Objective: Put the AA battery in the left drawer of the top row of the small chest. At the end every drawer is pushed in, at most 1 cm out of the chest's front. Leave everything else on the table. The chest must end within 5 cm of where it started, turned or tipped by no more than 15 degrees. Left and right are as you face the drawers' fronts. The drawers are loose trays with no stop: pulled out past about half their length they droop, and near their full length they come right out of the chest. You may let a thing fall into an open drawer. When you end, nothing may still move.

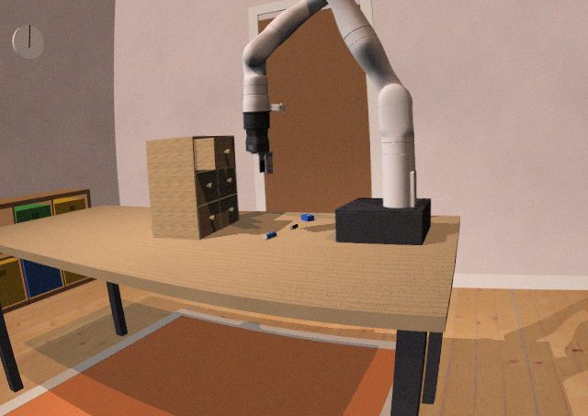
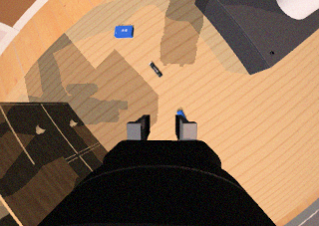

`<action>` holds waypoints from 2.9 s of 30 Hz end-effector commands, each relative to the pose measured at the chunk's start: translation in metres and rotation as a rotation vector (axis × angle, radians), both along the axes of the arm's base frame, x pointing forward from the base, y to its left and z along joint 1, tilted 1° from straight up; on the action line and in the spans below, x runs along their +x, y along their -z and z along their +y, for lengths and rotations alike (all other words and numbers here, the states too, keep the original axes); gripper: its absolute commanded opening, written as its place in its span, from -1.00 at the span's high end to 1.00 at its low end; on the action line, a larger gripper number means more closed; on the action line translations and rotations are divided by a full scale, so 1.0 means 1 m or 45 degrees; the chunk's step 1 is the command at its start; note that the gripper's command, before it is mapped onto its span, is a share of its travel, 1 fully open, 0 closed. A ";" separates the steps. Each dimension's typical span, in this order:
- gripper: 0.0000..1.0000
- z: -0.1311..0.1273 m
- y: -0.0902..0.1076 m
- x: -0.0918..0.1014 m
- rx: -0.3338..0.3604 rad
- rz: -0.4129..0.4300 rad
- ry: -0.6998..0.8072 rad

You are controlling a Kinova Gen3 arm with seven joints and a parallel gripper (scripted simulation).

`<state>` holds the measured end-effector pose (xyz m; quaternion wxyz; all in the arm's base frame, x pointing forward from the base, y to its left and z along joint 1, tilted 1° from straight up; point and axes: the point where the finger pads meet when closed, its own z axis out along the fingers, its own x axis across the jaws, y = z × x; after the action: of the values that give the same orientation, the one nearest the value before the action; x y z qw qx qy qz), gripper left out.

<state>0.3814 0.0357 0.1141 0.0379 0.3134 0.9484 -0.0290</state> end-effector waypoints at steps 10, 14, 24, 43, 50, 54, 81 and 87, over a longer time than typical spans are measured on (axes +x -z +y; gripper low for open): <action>-0.34 0.027 0.101 -0.014 0.054 0.086 -0.499; -0.34 0.031 0.111 -0.017 0.066 0.091 -0.564; -0.21 0.033 0.110 -0.016 0.068 0.083 -0.575; -0.21 0.033 0.111 -0.016 0.068 0.084 -0.575; -0.21 0.032 0.119 -0.018 0.068 0.092 -0.575; -0.21 0.032 0.123 -0.018 0.068 0.091 -0.575; -0.21 0.032 0.164 -0.016 0.067 0.087 -0.575; -0.21 0.032 0.163 -0.016 0.067 0.086 -0.575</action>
<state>0.3657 0.0676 -0.0480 0.0033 0.0935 0.9956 -0.0053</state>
